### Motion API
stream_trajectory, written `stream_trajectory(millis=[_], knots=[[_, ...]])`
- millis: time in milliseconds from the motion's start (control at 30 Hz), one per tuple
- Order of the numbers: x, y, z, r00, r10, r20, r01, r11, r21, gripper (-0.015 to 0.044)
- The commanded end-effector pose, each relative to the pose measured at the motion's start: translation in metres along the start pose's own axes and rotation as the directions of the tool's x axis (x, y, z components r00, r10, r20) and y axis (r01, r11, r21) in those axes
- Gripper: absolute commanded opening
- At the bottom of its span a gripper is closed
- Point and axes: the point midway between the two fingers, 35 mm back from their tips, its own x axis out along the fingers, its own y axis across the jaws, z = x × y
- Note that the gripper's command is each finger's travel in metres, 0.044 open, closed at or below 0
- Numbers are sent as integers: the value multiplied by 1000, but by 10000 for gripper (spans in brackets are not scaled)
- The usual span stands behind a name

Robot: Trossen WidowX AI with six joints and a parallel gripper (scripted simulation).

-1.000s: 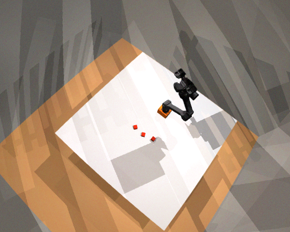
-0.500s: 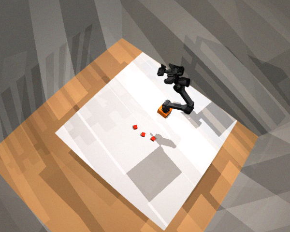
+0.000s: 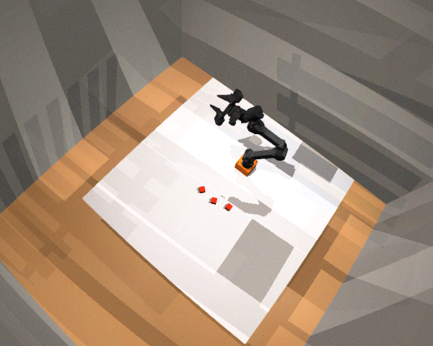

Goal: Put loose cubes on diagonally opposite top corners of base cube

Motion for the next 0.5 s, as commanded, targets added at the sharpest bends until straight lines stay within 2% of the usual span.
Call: stream_trajectory(millis=[0, 200, 467], knots=[[14, 45, -12, 990, 137, -30, -129, 972, 197, 265], [24, 103, -18, 949, 313, -44, -266, 866, 424, 265], [22, 183, -15, 841, 539, -44, -377, 643, 667, 265]])
